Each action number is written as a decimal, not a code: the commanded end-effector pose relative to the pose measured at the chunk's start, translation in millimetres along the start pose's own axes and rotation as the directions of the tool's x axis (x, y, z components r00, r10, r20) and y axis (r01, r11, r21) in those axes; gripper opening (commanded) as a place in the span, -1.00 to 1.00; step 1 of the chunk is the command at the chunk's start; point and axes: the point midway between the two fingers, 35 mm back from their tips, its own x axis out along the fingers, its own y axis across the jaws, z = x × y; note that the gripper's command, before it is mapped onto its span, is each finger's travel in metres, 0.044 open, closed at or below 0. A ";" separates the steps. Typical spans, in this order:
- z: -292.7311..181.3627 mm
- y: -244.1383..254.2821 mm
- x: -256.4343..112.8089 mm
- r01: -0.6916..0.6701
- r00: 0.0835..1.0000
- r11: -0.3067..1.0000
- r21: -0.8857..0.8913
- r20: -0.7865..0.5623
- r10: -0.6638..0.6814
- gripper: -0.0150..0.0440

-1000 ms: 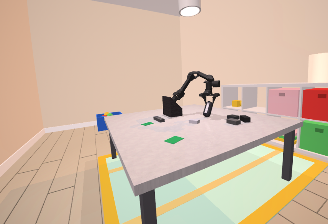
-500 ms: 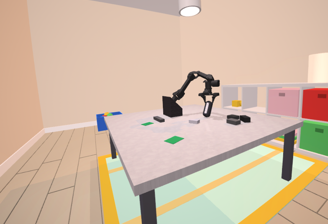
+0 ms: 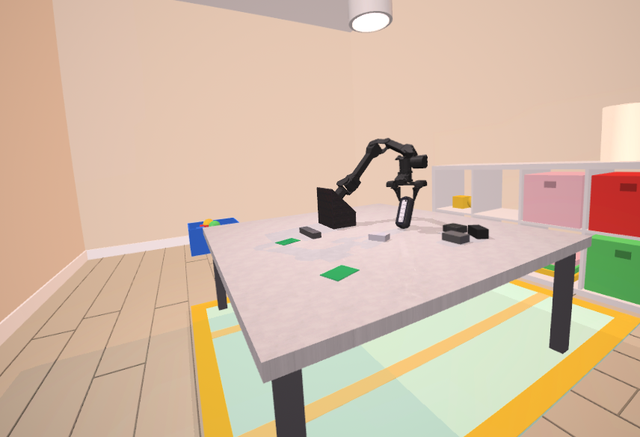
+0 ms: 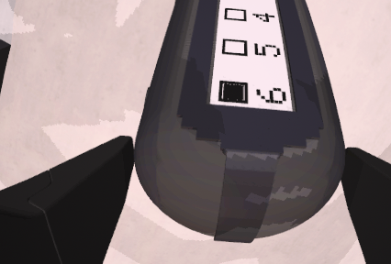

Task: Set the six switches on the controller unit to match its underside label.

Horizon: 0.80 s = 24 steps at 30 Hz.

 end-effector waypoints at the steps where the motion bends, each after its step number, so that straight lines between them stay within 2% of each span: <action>1: 7.8 -0.1 2.7 0.011 1.000 1.000 0.001 0.010 -0.011 0.65; 24: 28.3 -0.2 0.4 0.012 1.000 1.000 0.002 0.011 -0.012 0.65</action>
